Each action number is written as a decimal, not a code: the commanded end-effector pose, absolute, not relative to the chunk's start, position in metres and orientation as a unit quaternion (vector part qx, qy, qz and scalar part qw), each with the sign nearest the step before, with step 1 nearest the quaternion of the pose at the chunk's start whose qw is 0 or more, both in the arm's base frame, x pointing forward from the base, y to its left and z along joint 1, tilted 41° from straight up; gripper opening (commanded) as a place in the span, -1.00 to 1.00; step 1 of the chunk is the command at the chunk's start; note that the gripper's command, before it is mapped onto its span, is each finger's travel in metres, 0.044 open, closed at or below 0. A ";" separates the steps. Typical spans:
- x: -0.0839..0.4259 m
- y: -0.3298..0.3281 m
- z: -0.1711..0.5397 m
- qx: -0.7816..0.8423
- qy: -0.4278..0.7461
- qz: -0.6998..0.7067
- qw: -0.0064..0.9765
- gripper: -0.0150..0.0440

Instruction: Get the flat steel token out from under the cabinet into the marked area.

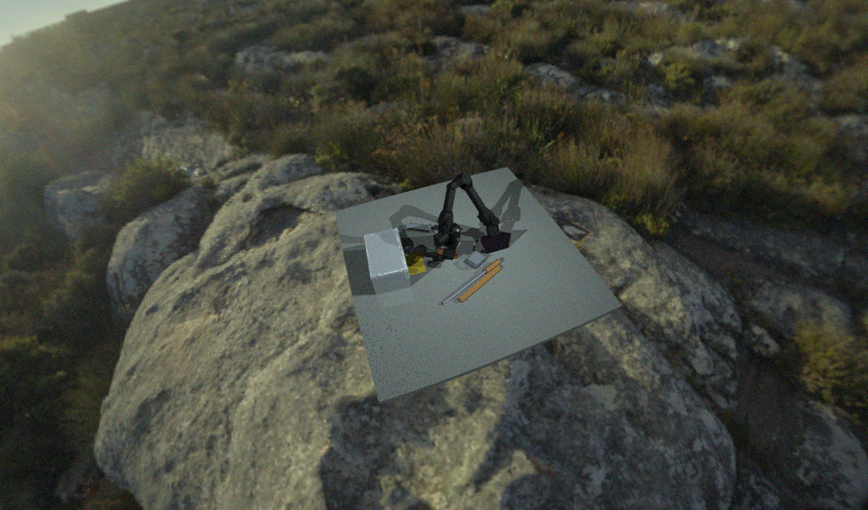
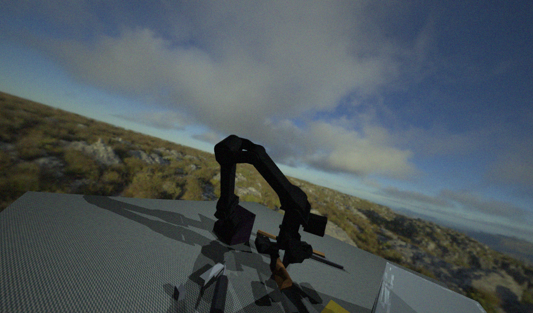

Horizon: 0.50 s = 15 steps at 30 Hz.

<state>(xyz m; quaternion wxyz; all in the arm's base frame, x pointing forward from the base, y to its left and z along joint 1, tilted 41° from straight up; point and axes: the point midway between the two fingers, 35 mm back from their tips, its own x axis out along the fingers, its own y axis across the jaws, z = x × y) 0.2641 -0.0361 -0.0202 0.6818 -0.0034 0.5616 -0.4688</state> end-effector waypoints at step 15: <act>0.262 -0.055 -0.003 -0.004 0.560 -0.469 0.683 -0.49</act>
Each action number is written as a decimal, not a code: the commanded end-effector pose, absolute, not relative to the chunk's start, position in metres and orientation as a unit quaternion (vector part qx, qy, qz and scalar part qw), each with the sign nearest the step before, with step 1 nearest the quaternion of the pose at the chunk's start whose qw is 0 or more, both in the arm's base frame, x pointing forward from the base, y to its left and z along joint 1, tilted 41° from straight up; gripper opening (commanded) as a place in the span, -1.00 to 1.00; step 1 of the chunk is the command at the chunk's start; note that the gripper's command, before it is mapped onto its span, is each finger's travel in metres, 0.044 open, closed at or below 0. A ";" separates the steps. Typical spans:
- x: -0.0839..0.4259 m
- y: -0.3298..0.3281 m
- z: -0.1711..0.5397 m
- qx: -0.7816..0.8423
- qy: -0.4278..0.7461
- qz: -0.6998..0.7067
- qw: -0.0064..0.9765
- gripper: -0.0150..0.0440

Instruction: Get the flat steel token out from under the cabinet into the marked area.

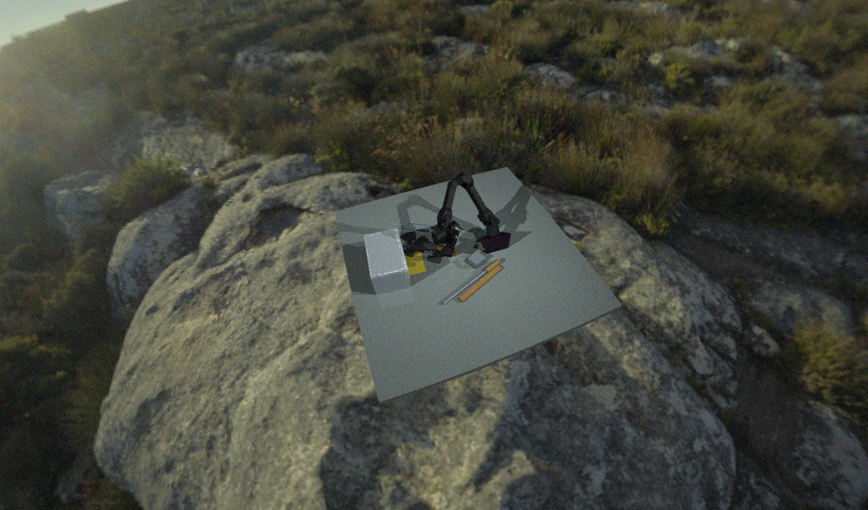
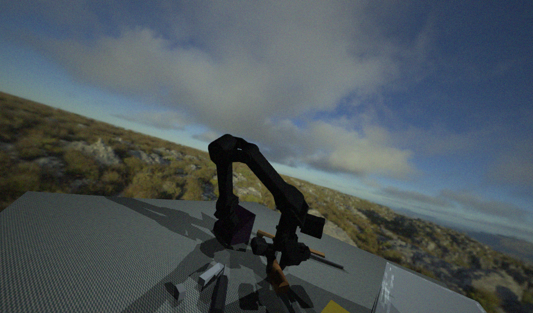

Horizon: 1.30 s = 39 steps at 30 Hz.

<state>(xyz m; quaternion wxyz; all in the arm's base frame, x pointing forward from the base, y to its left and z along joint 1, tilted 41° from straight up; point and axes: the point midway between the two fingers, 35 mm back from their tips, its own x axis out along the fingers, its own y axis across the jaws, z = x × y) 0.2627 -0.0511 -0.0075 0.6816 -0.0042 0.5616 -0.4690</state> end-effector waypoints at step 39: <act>0.246 -0.084 0.023 -0.005 0.560 -0.470 0.682 -0.49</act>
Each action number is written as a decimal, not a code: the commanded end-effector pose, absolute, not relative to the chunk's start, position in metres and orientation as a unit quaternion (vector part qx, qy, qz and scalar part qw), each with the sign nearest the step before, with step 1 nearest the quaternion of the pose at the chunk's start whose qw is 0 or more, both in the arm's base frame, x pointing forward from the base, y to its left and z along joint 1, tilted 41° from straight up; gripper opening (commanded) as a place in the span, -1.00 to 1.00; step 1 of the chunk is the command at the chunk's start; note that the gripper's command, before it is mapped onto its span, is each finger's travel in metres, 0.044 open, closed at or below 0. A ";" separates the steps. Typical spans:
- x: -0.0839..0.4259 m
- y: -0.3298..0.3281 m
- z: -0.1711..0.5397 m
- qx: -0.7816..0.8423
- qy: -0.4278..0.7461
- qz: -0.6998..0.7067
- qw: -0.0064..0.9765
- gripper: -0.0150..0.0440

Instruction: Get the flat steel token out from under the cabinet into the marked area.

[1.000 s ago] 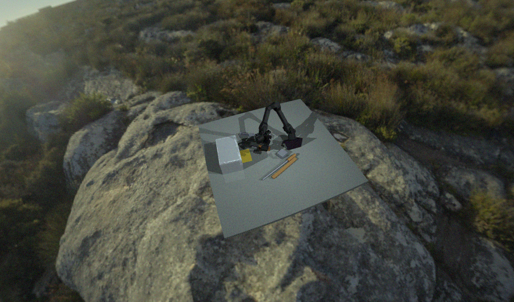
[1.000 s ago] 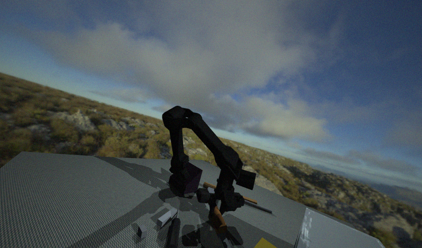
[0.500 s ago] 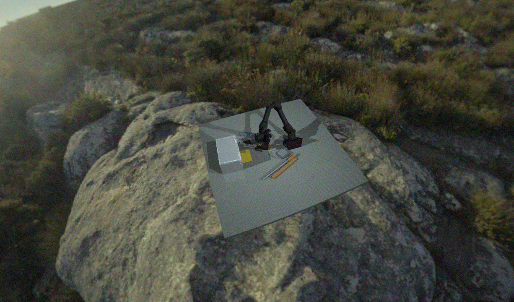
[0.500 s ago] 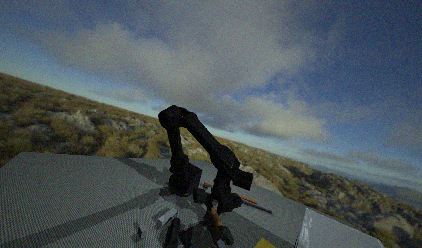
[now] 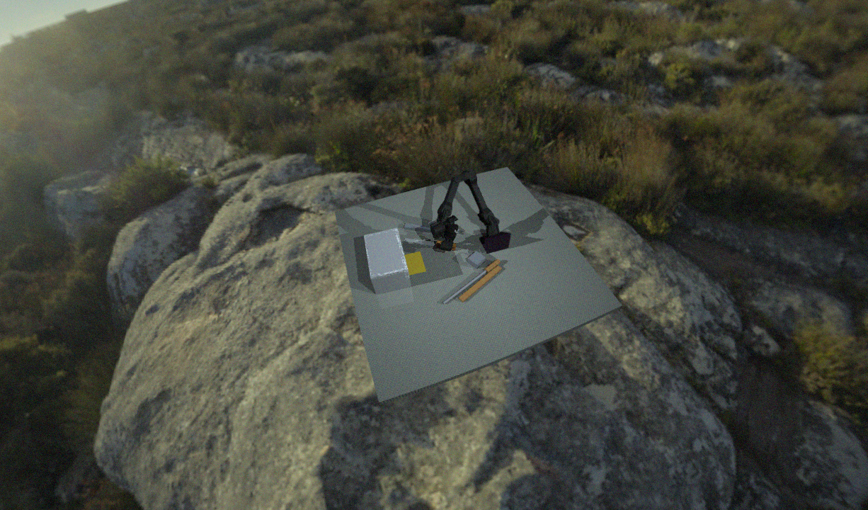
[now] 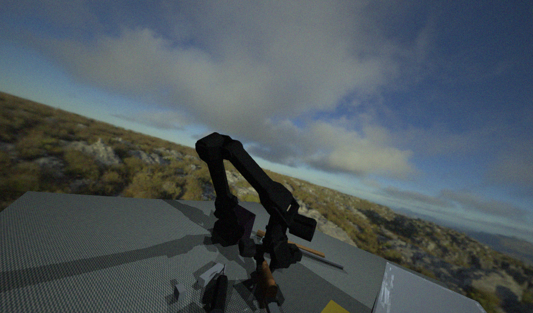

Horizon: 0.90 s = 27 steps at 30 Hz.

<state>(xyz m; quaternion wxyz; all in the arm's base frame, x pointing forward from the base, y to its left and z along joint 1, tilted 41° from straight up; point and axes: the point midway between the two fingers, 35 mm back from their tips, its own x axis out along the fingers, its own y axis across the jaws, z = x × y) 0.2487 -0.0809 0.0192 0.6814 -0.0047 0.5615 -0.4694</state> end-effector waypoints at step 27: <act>0.235 -0.104 0.041 -0.006 0.560 -0.470 0.682 -0.49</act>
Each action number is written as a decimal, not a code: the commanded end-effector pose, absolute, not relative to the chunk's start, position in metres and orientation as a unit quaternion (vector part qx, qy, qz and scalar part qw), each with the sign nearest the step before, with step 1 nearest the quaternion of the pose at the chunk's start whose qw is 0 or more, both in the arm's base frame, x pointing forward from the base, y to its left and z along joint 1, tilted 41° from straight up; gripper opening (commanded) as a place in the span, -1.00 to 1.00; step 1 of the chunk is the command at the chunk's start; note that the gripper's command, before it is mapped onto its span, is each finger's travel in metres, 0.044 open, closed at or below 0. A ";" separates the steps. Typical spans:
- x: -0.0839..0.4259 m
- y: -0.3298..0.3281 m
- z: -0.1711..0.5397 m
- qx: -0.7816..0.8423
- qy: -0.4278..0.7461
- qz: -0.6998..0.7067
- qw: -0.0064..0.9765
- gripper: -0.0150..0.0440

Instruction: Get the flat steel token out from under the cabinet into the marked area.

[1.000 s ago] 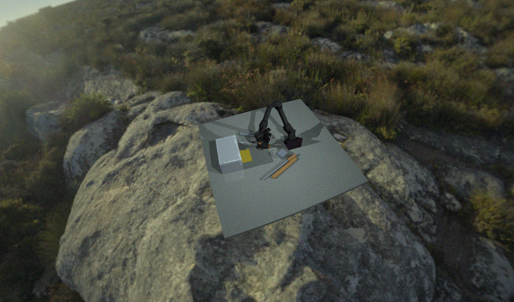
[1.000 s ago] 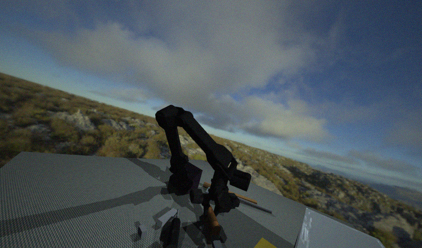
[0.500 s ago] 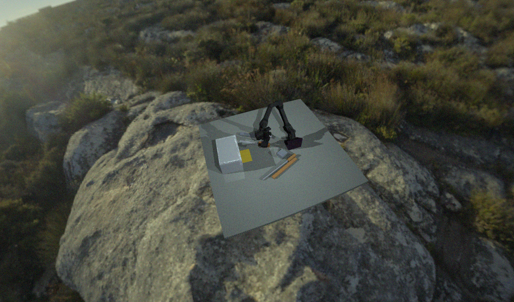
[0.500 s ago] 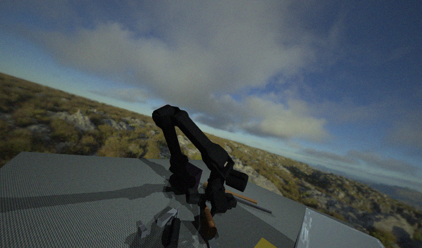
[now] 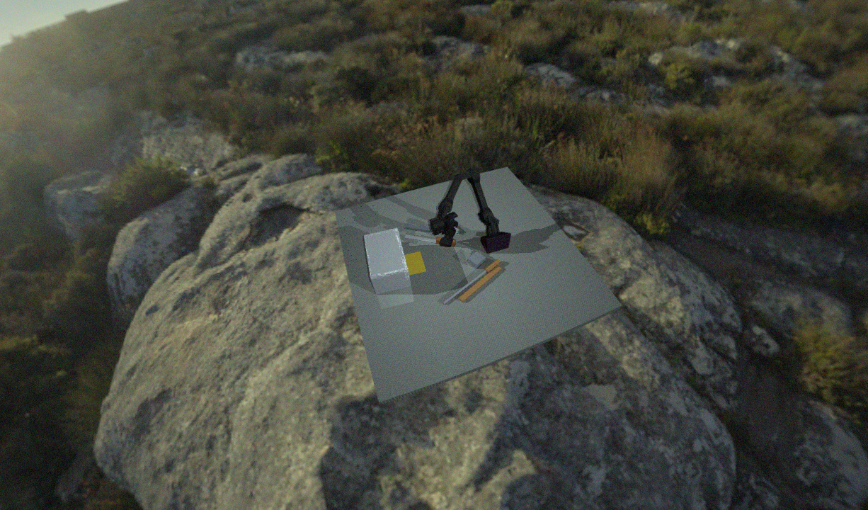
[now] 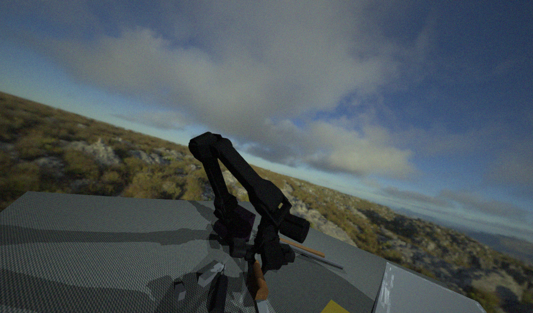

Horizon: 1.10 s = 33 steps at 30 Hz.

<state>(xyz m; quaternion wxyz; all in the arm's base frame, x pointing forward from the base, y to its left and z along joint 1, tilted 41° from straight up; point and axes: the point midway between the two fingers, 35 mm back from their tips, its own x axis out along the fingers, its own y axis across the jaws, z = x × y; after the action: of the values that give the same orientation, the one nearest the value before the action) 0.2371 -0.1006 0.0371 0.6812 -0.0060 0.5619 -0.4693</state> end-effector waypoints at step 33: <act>0.221 -0.126 0.060 -0.007 0.560 -0.471 0.682 -0.49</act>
<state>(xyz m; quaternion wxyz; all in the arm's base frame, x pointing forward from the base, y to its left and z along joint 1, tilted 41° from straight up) 0.2233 -0.1219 0.0565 0.6809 -0.0076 0.5622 -0.4693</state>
